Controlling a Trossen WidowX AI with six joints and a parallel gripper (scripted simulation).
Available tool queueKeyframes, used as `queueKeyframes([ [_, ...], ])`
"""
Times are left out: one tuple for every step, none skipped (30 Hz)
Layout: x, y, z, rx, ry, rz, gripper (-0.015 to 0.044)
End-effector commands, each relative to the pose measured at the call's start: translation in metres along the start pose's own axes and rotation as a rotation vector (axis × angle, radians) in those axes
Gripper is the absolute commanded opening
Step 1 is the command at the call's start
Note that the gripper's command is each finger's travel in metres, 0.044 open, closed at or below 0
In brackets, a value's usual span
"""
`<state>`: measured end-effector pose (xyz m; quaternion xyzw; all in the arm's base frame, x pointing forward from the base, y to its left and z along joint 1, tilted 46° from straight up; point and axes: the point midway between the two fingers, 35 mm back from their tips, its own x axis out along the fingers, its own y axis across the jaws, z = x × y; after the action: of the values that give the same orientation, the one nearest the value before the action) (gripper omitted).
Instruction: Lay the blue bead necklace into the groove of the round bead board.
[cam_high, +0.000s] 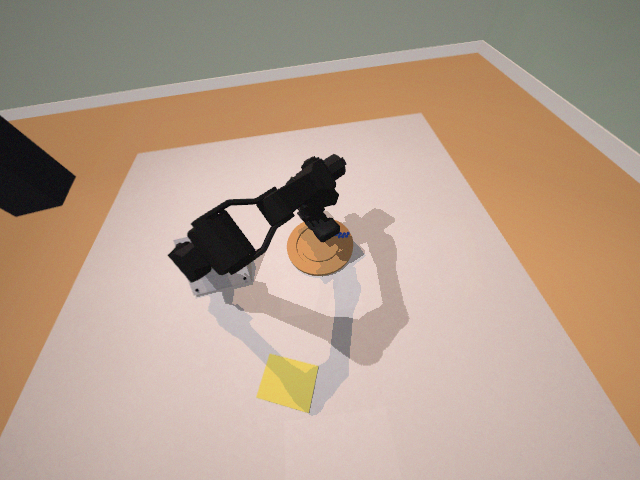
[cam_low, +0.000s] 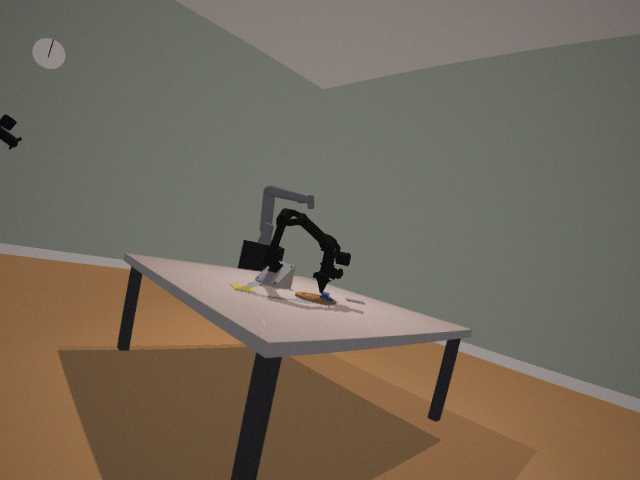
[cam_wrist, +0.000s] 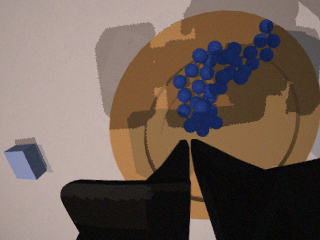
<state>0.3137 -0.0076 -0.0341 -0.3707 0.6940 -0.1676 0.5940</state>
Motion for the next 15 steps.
queueKeyframes([
  [0.000, 0.001, -0.003, 0.005, -0.001, 0.004, 0.0000],
  [0.001, 0.001, -0.003, 0.005, -0.001, 0.004, 0.0000],
  [0.002, 0.001, -0.003, 0.005, -0.001, 0.004, 0.0000],
  [0.004, 0.001, -0.003, 0.005, -0.001, 0.004, 0.0000],
  [0.006, 0.001, -0.003, 0.005, -0.001, 0.004, 0.0000],
  [0.007, 0.001, -0.003, 0.005, -0.001, 0.004, 0.0000],
  [0.009, 0.001, -0.003, 0.005, -0.001, 0.004, 0.0000],
  [0.010, 0.001, -0.003, 0.005, -0.001, 0.004, 0.0000],
  [0.012, 0.001, -0.003, 0.005, -0.001, 0.004, 0.0000],
  [0.012, 0.001, -0.003, 0.005, -0.001, 0.004, 0.0000],
  [0.013, 0.001, -0.003, 0.005, -0.001, 0.004, 0.0000],
  [0.013, 0.001, -0.003, 0.005, -0.001, 0.004, 0.0000],
  [0.013, 0.001, -0.003, 0.005, -0.001, 0.004, 0.0000],
  [0.013, 0.001, -0.003, 0.005, -0.001, 0.004, 0.0000],
  [0.009, 0.001, -0.001, 0.011, -0.006, 0.007, 0.0026],
])
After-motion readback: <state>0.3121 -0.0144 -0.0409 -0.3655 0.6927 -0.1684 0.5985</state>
